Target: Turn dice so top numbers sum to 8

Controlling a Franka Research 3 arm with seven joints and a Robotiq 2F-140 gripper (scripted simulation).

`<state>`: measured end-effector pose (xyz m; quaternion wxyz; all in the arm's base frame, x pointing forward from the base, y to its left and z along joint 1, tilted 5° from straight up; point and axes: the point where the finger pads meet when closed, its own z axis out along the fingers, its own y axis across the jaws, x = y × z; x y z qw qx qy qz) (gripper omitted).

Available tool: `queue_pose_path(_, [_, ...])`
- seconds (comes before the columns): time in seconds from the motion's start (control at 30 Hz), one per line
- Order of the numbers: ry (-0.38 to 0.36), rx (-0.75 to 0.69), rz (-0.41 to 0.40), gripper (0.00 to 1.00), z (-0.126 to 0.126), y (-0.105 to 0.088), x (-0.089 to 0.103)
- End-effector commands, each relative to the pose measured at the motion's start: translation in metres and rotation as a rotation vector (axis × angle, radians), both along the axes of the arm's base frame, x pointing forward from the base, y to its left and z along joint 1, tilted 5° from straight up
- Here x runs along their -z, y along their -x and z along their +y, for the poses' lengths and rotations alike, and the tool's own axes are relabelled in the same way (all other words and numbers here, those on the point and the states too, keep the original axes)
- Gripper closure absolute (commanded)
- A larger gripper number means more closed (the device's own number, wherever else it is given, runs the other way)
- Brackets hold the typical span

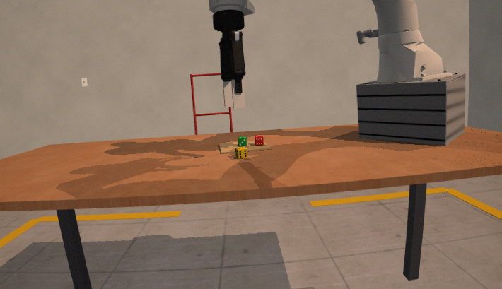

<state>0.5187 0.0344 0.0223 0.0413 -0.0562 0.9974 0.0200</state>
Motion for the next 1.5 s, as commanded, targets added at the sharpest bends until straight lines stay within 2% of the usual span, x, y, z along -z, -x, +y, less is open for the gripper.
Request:
queue_pose_path(0.0, [-0.004, 0.041, 0.002, 0.0, 0.002, -0.001, 0.0])
queue_pose_path(0.13, [-0.003, 0.028, 0.002, 0.0, 0.002, 0.0, 0.003])
queue_pose_path(0.27, [0.006, -0.09, -0.003, 0.0, 0.004, 0.007, 0.028])
queue_pose_path(0.43, [0.008, -0.125, -0.005, 0.0, 0.004, 0.009, 0.036])
queue_pose_path(0.47, [0.008, -0.125, -0.005, 0.75, 0.004, 0.009, 0.036])
queue_pose_path(1.47, [0.008, -0.125, -0.005, 0.75, 0.004, 0.009, 0.036])
